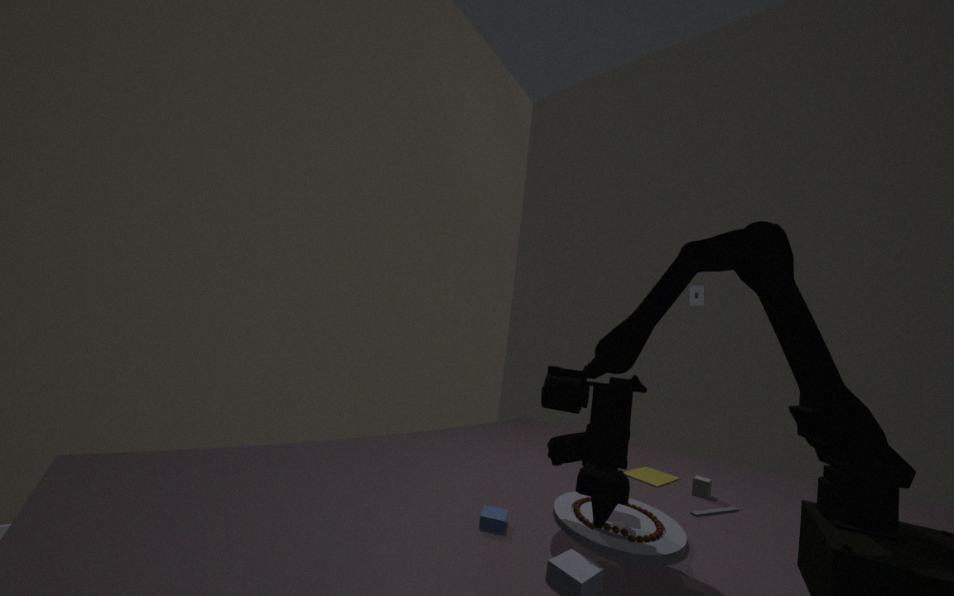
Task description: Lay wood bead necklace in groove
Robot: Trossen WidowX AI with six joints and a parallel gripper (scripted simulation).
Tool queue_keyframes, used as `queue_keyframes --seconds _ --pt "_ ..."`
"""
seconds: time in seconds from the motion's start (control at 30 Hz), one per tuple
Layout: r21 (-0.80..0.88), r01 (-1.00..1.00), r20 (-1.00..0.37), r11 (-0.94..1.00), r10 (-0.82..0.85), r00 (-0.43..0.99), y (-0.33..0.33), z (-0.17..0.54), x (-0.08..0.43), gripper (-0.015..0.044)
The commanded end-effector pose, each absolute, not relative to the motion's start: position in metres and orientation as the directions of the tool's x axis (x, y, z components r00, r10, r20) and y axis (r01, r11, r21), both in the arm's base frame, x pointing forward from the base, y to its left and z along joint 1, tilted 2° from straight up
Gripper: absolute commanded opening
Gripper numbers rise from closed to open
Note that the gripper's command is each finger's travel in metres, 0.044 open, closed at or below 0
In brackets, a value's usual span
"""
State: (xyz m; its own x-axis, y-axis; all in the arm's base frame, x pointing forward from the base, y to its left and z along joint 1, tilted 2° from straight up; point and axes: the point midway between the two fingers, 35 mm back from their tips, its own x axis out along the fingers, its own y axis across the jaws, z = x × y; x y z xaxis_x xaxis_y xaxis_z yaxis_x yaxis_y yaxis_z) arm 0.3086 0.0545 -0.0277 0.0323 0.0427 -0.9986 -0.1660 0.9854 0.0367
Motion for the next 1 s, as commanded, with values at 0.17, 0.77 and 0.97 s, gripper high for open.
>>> queue_keyframes --seconds 0.17,0.77,0.97 --pt "0.037 -0.166 -0.999 0.985 0.043 0.032 0.0545 -0.027 0.3086 0.0" --pt "0.037 -0.17 -0.999 0.985 0.043 0.03 0.0605 -0.0292 0.3065 0.0" --pt "0.037 -0.176 -0.998 0.984 0.044 0.034 0.0605 -0.0259 0.3073 0.0131"
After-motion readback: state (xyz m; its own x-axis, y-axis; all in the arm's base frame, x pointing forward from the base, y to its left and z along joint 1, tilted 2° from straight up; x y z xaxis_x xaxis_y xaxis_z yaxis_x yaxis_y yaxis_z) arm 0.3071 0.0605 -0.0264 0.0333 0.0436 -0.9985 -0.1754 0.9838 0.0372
